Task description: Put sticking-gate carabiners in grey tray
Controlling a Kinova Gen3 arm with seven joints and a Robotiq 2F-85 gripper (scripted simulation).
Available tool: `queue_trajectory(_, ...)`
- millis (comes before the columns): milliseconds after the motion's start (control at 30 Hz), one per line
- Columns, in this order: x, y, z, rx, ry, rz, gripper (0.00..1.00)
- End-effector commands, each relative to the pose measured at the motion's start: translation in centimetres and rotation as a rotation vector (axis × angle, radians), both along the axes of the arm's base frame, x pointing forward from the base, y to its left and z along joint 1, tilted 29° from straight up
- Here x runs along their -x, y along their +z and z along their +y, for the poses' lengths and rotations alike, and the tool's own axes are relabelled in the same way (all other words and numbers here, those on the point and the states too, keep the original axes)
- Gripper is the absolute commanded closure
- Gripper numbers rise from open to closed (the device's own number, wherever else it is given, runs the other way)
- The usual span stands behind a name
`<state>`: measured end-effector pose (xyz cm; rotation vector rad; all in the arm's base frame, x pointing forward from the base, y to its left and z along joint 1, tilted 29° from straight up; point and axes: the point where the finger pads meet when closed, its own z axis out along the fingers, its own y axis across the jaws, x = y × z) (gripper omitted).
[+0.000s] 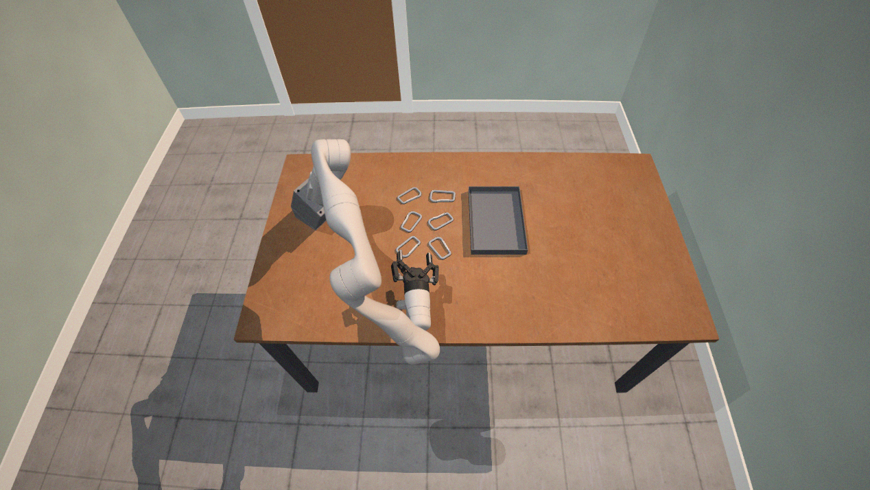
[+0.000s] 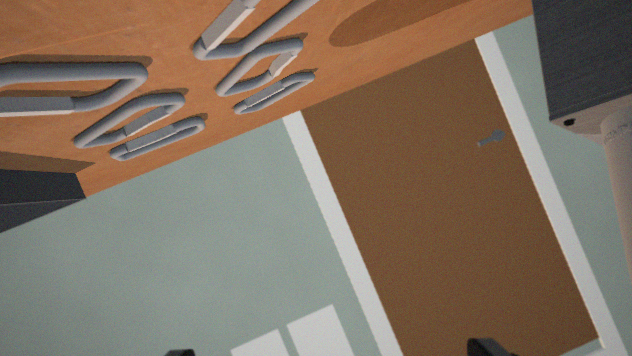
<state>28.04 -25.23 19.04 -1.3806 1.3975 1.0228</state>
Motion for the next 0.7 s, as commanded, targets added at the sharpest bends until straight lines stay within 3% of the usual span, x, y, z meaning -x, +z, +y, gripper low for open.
queue_trajectory(0,-1.5,0.4,1.7,0.013,0.053,0.004,0.00)
queue_trajectory(267,-1.5,0.4,1.7,0.013,0.053,0.004,0.00)
queue_trajectory(300,-4.5,0.2,5.7,0.056,0.156,0.043,0.00)
queue_trajectory(667,-4.5,0.2,5.7,0.056,0.156,0.043,0.00)
